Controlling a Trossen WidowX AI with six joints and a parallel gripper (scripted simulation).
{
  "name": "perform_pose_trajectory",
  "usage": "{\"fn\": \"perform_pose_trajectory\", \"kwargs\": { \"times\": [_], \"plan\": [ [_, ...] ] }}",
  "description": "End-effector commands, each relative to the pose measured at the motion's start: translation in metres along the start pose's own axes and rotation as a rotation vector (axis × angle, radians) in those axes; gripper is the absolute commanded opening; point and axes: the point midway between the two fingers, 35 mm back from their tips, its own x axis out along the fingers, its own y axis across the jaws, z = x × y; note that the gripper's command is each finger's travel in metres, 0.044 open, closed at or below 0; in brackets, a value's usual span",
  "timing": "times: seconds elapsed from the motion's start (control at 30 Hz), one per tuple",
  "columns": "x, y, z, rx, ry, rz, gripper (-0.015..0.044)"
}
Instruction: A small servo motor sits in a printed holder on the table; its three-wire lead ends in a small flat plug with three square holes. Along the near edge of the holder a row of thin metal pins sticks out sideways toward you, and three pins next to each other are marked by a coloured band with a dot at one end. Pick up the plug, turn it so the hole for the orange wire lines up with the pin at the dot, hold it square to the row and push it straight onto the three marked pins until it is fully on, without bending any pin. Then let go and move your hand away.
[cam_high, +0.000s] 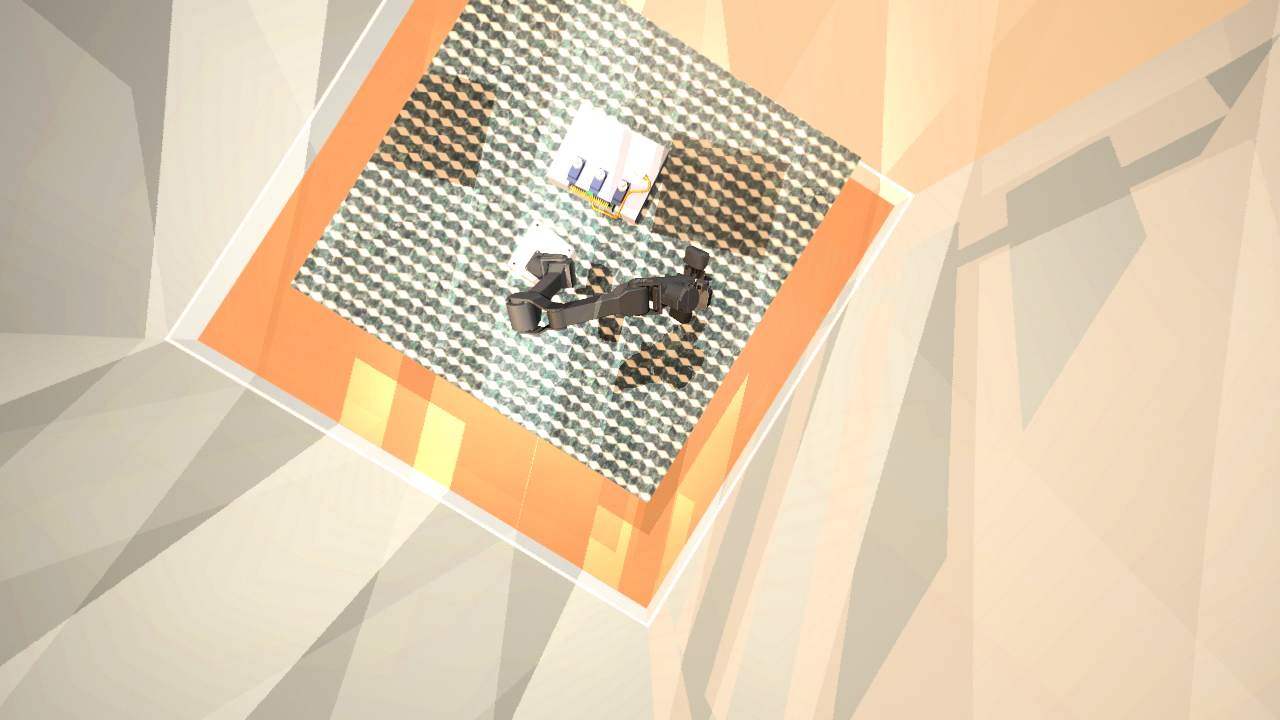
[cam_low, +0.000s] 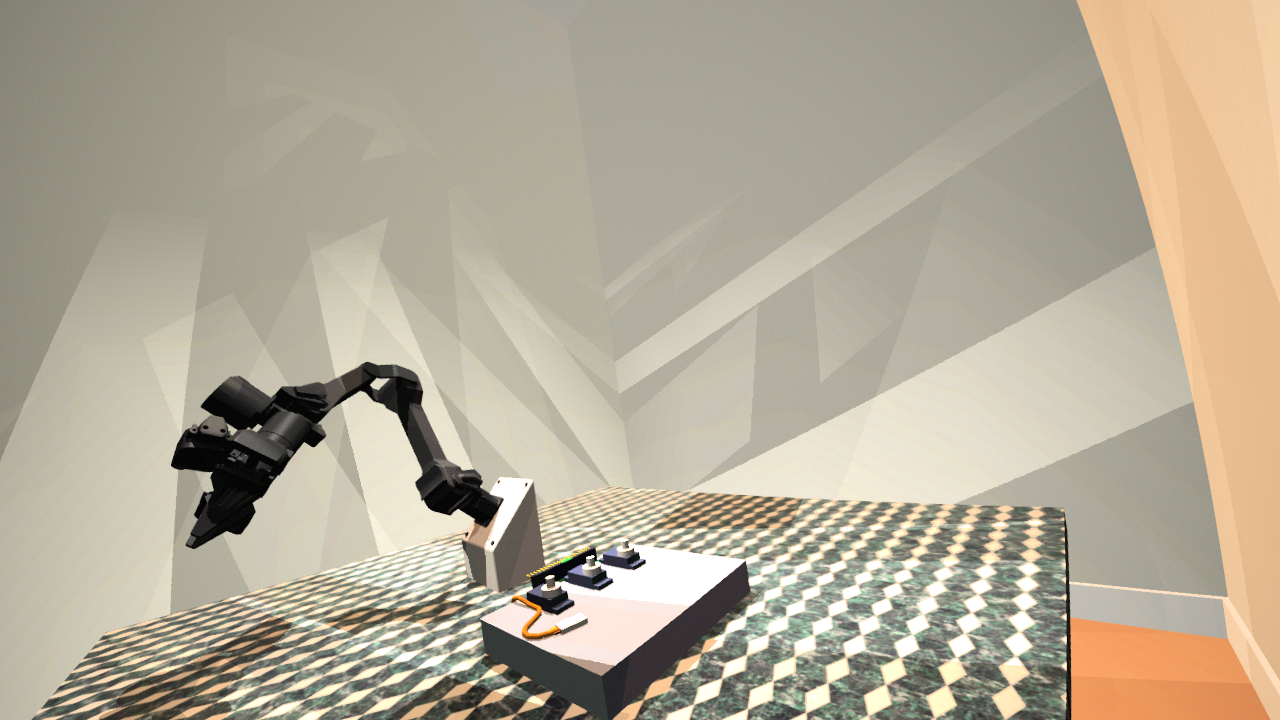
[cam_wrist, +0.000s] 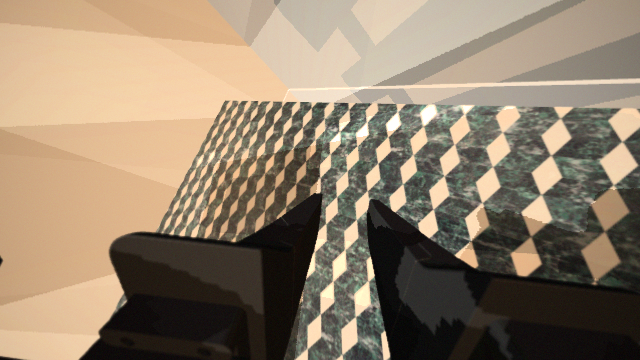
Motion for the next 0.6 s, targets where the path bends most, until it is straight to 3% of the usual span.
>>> {"fn": "perform_pose_trajectory", "kwargs": {
  "times": [0.0, 0.57],
  "plan": [
    [0.005, 0.017, -0.009, -0.017, 0.013, 0.072, 0.0115],
    [0.002, 0.1, -0.042, -0.062, 0.03, 0.402, 0.0115]
  ]
}}
